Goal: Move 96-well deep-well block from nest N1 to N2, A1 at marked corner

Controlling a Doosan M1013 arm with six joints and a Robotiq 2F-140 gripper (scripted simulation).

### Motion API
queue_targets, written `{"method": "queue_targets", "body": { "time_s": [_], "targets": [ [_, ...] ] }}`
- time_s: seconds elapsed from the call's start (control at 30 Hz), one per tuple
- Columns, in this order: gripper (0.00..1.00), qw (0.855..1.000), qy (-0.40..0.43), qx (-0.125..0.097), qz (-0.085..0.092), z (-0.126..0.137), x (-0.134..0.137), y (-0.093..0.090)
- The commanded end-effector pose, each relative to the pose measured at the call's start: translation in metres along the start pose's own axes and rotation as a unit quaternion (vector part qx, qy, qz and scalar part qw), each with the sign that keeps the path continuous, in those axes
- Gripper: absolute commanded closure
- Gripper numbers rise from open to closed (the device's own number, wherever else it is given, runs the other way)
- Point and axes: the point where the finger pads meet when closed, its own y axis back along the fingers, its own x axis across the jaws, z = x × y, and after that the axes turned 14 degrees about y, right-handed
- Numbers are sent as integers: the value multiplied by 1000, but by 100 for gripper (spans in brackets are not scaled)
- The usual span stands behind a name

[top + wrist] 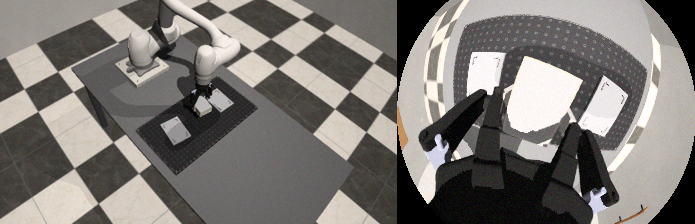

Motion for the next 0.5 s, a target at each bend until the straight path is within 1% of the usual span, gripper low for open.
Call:
{"method": "queue_targets", "body": {
  "time_s": [0.0,0.43,0.47],
  "targets": [
    [100,1000,0,0,0,1,7,0],
    [100,1000,0,0,0,5,50,0],
    [100,1000,0,0,0,5,50,0]
  ]
}}
